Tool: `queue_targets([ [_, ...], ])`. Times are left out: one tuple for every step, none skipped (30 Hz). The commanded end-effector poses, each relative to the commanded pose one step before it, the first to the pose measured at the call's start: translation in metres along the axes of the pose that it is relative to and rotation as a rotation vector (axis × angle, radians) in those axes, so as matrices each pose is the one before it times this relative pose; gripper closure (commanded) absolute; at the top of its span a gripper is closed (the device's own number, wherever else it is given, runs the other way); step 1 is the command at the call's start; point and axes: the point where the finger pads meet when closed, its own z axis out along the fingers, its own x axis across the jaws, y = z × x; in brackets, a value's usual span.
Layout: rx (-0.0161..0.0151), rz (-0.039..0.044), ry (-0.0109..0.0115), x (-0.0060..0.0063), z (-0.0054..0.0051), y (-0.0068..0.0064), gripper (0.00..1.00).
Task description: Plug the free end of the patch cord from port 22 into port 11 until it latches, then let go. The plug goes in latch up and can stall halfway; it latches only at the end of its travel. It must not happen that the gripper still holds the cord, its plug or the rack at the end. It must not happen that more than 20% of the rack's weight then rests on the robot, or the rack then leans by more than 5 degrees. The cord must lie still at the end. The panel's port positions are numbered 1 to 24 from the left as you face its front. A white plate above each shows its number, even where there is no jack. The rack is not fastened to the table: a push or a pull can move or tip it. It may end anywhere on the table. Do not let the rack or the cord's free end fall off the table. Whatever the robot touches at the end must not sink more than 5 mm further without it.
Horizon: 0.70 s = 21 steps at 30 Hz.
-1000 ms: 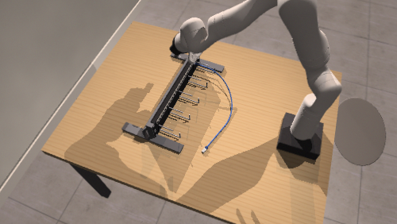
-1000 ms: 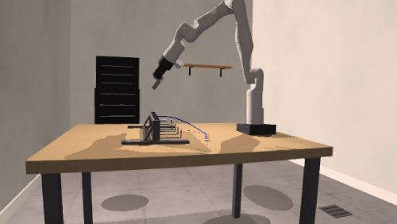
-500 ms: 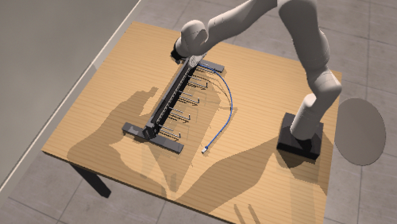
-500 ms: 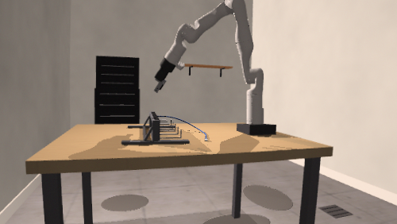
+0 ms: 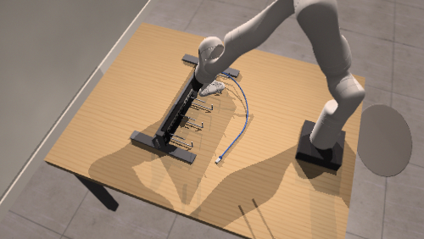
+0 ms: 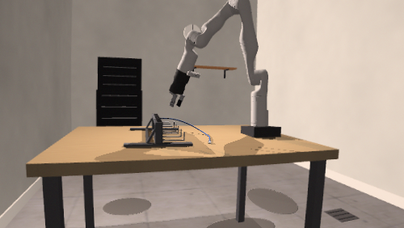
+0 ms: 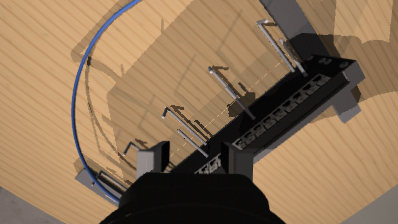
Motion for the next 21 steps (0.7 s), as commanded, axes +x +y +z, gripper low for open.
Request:
queue_targets([
  [0.0514,0.08553,-0.00936,0.00005,0.00168,-0.03211,0.0],
  [0.02409,0.05167,-0.00389,-0.00052,0.00081,-0.01253,0.0],
  [0.02369,0.05215,-0.00511,-0.0012,0.00092,-0.01232,0.0],
  [0.0231,0.0524,-0.00626,-0.00187,0.00103,-0.01201,0.0],
  [0.0,0.0,0.0,0.0,0.0,0.0,0.0],
  [0.0,0.0,0.0,0.0,0.0,0.0,0.0],
  [0.02235,0.05239,-0.00733,-0.00249,0.00113,-0.01161,0.0],
  [0.02146,0.05214,-0.00829,-0.00306,0.00122,-0.01112,0.0],
  [0.02043,0.05164,-0.00912,-0.00357,0.0013,-0.01056,0.0],
  [0.0193,0.05089,-0.00981,-0.004,0.00137,-0.00994,0.0],
  [0.0181,0.04989,-0.01034,-0.00436,0.00142,-0.00928,0.0],
  [0.01683,0.04865,-0.01071,-0.00463,0.00146,-0.00858,0.0],
  [0.01554,0.04717,-0.01093,-0.00481,0.00148,-0.00787,0.0],
  [0.01424,0.04546,-0.01098,-0.00491,0.00149,-0.00715,0.0],
  [0.01295,0.04354,-0.01089,-0.00493,0.00148,-0.00644,0.0],
  [0.01169,0.04142,-0.01066,-0.00487,0.00146,-0.00575,0.0],
  [0.01048,0.0391,-0.01031,-0.00475,0.00142,-0.00509,0.0],
  [0.00932,0.03663,-0.00984,-0.00456,0.00136,-0.00447,0.0],
  [0.00823,0.03401,-0.00927,-0.00432,0.00129,-0.00389,0.0],
  [0.0072,0.03128,-0.00863,-0.00403,0.00121,-0.00335,0.0],
  [0.00625,0.02845,-0.00792,-0.00371,0.00112,-0.00287,0.0],
])
